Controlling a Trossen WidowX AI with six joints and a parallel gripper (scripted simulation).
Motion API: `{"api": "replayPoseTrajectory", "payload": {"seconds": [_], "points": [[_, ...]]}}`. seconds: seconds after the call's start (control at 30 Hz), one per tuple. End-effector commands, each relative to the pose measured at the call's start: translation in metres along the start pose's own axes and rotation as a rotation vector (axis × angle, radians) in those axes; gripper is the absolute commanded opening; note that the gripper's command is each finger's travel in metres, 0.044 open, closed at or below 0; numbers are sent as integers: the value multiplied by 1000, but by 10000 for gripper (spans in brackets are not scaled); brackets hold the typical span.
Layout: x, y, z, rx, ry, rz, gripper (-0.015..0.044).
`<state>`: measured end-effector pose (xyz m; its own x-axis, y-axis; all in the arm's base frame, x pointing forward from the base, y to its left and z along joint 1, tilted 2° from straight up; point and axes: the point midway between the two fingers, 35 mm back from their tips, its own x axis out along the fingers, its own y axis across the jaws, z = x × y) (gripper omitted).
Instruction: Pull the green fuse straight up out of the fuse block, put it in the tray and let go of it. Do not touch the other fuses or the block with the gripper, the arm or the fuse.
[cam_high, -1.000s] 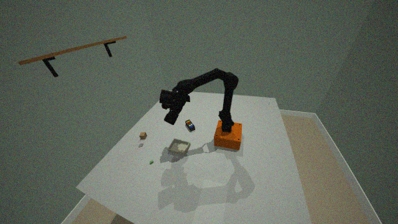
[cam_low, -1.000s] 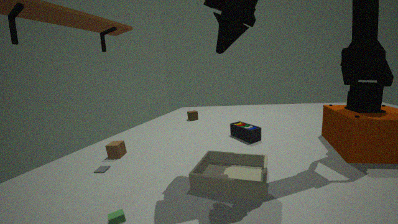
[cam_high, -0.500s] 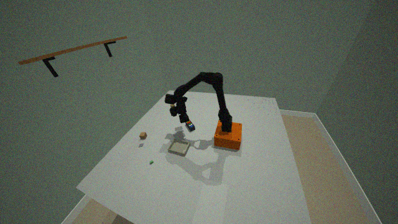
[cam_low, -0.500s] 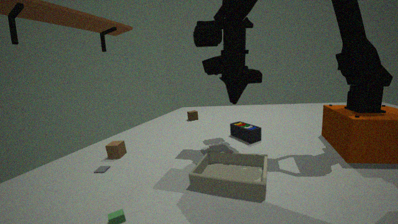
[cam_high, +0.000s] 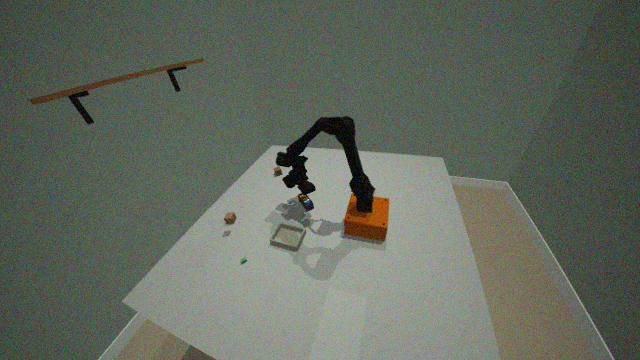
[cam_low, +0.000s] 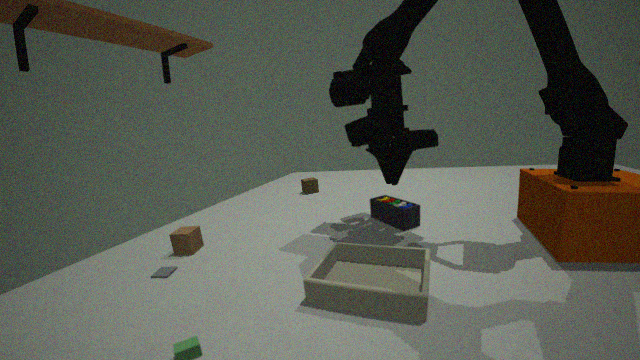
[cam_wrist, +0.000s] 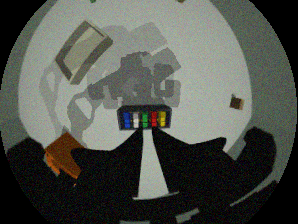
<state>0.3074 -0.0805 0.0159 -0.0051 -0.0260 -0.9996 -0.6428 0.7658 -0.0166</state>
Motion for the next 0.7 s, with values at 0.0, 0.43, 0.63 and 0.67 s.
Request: {"api": "replayPoseTrajectory", "payload": {"seconds": [0.0,0.43,0.63,0.67], "points": [[3,1,0,-4,-3,6,61],[16,1,-1,-4,-3,6,61],[22,1,-1,-4,-3,6,61],[23,1,-1,-4,-3,6,61]]}}
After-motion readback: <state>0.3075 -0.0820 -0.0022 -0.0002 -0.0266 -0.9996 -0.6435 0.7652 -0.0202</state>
